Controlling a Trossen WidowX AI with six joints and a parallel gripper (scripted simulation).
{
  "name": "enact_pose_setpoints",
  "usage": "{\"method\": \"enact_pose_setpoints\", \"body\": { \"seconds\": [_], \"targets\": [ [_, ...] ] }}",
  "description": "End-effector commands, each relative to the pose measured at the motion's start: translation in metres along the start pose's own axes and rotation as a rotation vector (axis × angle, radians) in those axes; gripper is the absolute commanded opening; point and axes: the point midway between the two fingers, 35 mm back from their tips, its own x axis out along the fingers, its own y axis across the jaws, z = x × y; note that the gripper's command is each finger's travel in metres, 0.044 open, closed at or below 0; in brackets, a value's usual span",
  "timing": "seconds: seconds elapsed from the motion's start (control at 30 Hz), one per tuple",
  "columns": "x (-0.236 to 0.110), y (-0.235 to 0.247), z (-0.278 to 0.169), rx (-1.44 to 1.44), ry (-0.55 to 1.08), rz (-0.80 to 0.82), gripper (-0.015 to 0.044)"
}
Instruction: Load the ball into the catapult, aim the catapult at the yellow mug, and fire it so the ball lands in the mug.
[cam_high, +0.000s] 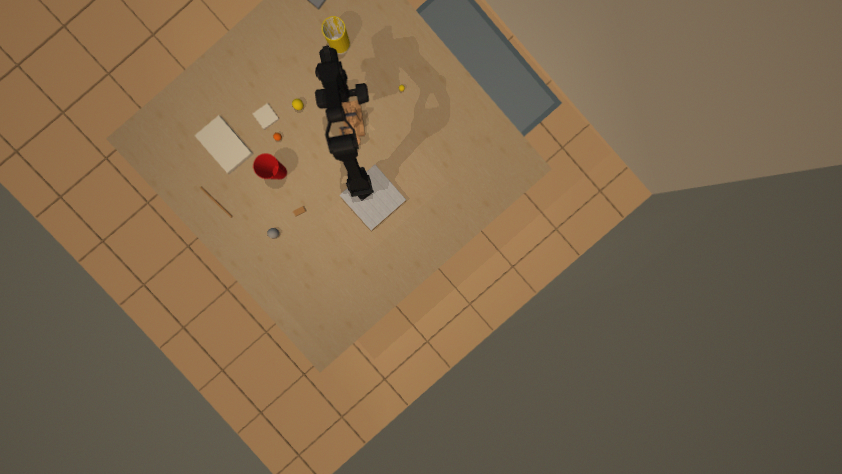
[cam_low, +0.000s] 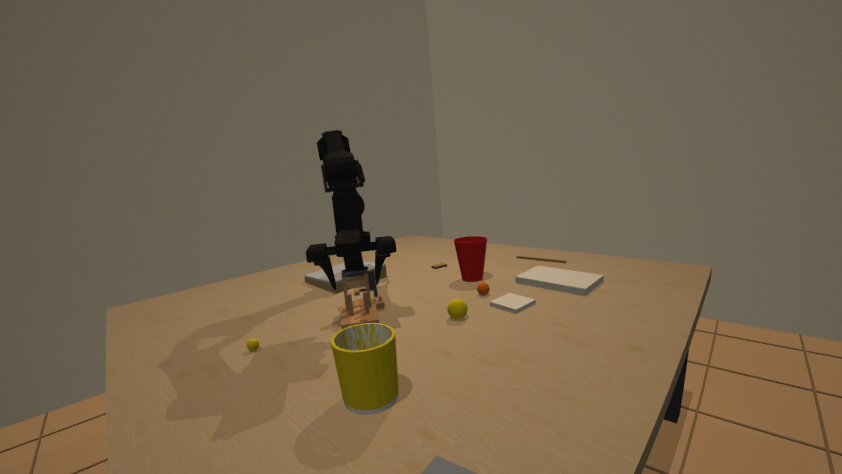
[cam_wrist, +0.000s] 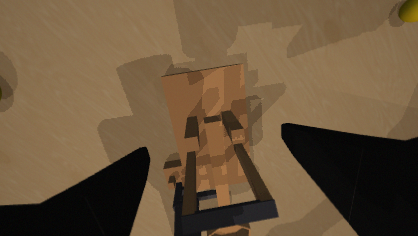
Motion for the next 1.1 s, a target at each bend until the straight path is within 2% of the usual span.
{"method": "enact_pose_setpoints", "body": {
  "seconds": [0.0,1.07],
  "targets": [
    [0.006,0.0,0.0,-0.004,0.002,-0.001,0.044],
    [0.055,-0.001,-0.001,-0.004,0.002,-0.002,0.044]
  ]
}}
